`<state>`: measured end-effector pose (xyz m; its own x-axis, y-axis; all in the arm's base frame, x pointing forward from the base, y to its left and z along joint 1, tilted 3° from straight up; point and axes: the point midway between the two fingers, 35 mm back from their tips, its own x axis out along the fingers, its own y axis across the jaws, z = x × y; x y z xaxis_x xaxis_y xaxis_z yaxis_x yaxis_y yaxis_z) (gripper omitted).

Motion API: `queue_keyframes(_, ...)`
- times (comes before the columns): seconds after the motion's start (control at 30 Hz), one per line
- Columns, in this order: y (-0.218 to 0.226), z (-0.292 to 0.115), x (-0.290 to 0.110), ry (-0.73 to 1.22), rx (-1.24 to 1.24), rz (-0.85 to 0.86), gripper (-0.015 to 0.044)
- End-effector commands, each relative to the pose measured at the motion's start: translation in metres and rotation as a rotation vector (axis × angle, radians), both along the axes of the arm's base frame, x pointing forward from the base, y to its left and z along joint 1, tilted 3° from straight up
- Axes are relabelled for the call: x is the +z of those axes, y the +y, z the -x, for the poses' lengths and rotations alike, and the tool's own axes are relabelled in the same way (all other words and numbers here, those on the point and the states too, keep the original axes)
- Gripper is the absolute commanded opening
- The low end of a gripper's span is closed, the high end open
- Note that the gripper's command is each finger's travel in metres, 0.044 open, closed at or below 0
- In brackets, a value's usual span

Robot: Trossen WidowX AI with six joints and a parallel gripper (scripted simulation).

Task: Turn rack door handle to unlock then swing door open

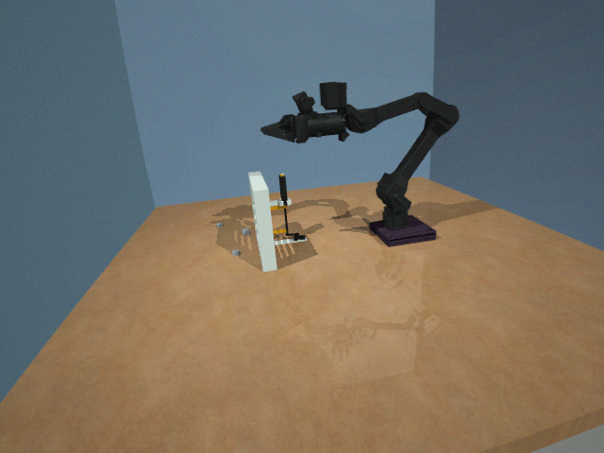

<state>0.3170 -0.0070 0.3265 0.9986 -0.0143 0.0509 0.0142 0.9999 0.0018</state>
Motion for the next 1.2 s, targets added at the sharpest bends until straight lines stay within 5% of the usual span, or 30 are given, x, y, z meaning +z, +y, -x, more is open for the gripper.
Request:
queue_keyframes(0.0, 0.000, 0.000, 0.000, 0.004, 0.000, 0.001, 0.0374)
queue_keyframes(0.13, -0.004, -0.008, -0.005, 0.075, -0.009, 0.011, 0.0281)
queue_keyframes(1.17, -0.037, -0.034, -0.052, 0.749, -0.042, 0.058, 0.0281)
